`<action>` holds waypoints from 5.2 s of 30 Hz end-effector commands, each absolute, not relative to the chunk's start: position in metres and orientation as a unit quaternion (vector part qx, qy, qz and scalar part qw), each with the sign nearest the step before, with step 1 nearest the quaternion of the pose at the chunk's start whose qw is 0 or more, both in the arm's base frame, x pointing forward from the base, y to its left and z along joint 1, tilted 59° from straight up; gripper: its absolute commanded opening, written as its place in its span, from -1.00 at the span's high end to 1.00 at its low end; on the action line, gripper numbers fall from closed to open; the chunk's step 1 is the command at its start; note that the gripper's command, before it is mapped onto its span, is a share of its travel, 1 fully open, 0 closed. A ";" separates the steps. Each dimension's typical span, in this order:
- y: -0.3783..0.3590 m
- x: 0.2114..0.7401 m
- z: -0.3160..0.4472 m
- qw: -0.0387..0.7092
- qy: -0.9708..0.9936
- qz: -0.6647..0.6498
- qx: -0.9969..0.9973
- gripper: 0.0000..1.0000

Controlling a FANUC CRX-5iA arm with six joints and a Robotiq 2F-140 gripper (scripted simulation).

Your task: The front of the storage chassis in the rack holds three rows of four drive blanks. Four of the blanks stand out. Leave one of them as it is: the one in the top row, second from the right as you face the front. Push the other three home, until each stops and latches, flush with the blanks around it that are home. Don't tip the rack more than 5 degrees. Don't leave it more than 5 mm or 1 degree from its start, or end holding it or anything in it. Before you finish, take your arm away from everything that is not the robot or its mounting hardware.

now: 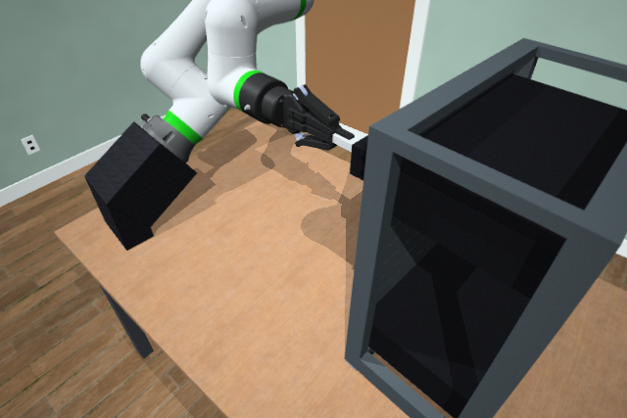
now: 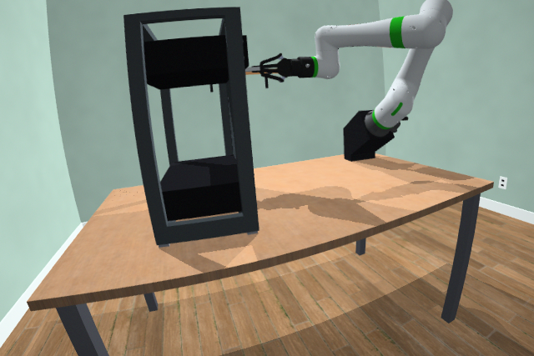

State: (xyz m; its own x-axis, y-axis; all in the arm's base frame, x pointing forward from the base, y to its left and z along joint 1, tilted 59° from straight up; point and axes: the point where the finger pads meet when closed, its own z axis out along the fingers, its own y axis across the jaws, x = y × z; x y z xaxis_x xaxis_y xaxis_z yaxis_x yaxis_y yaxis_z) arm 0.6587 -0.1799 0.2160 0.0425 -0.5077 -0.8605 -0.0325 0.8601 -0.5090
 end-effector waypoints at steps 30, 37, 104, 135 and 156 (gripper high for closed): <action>-0.180 0.661 0.216 0.693 0.670 -0.172 -0.201 1.00; -0.180 0.661 0.216 0.693 0.670 -0.172 -0.201 1.00; -0.178 0.694 0.216 0.693 0.670 -0.172 -0.201 1.00; -0.178 0.699 0.216 0.693 0.670 -0.172 -0.201 1.00; -0.177 0.703 0.216 0.693 0.670 -0.172 -0.201 1.00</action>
